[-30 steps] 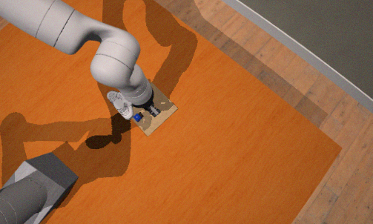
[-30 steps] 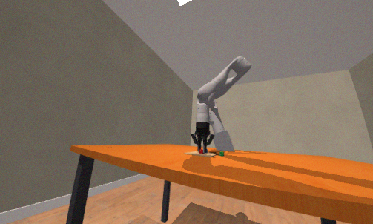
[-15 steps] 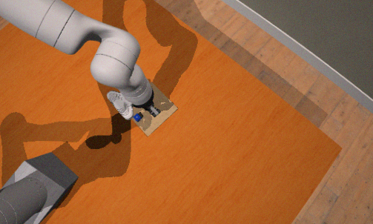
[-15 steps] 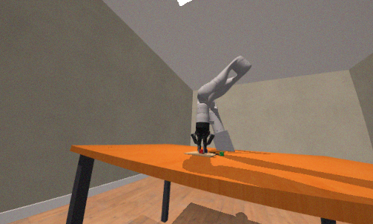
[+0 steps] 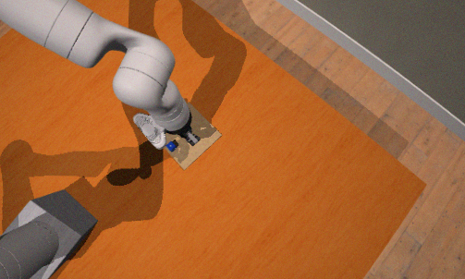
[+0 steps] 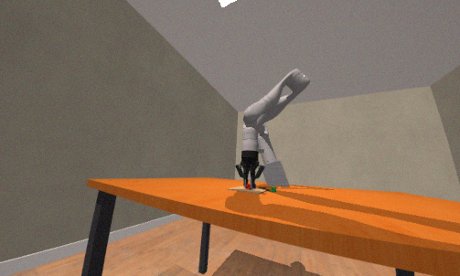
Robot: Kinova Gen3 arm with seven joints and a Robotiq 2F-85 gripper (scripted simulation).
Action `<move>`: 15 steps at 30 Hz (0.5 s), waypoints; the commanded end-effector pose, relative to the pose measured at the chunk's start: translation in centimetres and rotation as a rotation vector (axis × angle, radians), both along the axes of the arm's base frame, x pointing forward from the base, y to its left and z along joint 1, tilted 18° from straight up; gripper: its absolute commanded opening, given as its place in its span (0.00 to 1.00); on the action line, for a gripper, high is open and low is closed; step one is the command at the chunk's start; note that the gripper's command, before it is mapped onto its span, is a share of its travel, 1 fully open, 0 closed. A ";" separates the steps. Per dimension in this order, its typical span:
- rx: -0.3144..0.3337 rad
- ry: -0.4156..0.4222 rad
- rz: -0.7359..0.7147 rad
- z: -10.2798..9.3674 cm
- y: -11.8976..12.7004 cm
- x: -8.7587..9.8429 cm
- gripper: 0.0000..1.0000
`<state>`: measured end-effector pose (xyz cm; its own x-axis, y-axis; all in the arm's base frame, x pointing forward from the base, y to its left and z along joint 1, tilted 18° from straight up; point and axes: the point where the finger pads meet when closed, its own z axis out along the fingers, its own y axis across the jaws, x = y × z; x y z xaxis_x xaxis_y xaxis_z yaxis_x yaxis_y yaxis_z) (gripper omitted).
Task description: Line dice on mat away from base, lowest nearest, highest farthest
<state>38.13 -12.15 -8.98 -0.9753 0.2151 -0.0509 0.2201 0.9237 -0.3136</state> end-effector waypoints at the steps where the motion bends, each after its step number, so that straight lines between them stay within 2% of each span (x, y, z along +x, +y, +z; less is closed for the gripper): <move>1: 0.000 -0.001 0.000 0.0 0.0 0.1 0.15; 2: 0.000 -0.001 0.000 0.0 0.0 0.1 0.19; 6: 0.000 -0.001 0.000 0.0 0.0 0.1 0.19; 10: 0.000 -0.001 0.000 0.0 0.0 0.1 0.27; 15: 0.000 -0.001 0.000 0.0 0.0 0.1 0.31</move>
<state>38.13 -12.15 -8.98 -0.9753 0.2151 -0.0509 0.2201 0.9237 -0.3136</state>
